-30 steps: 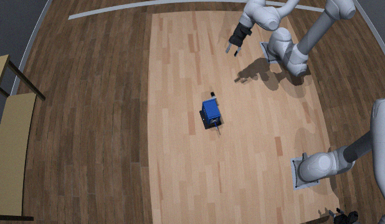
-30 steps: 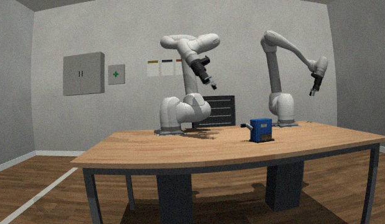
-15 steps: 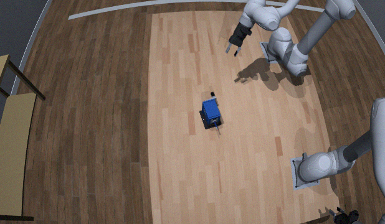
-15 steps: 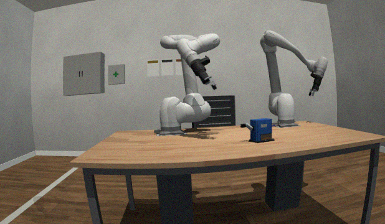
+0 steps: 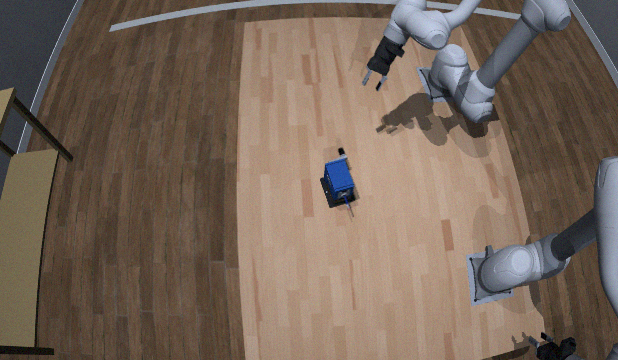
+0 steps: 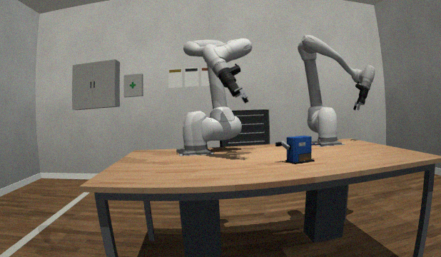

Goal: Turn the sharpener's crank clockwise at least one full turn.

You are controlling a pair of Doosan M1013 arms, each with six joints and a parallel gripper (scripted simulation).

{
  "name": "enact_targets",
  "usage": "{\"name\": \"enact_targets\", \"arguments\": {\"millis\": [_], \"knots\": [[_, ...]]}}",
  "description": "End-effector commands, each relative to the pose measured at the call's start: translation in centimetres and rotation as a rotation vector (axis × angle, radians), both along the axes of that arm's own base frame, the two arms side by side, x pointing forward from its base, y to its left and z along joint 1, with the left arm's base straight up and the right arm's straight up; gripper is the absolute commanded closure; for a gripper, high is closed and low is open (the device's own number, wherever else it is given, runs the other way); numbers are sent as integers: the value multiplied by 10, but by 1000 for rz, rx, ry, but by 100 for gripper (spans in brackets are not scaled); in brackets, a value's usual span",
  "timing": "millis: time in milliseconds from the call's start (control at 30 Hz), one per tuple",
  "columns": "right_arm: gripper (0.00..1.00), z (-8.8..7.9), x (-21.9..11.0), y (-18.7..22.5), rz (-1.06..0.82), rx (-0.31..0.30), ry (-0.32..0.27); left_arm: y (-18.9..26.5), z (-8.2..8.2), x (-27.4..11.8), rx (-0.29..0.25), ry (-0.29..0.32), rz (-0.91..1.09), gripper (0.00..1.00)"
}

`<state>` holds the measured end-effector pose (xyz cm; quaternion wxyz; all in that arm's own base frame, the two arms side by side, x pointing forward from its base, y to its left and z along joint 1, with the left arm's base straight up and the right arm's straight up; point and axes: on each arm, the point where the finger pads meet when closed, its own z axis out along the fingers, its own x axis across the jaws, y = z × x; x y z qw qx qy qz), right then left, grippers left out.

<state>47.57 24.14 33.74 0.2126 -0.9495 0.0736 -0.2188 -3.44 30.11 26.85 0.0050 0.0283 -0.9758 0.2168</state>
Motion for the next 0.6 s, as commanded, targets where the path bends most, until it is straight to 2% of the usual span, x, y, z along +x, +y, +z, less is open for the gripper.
{"name": "enact_targets", "arguments": {"millis": [0, 333, 400, 500, 567], "knots": [[0, 1, 0, 0, 0, 1, -1, 0, 0, 0, 1, 0, 0, 0], [0, -1, 4, 3, 9, -8, 10, 0, 0, 0, 1, 0, 0, 0], [0, -8, 13, 11, 34, -33, 42, 0, 0, 0, 1, 0, 0, 0], [0, -30, 38, 35, 101, -109, 127, 0, 0, 0, 1, 0, 0, 0], [0, -41, 48, 44, 127, -143, 162, 0, 0, 0, 1, 0, 0, 0]]}}
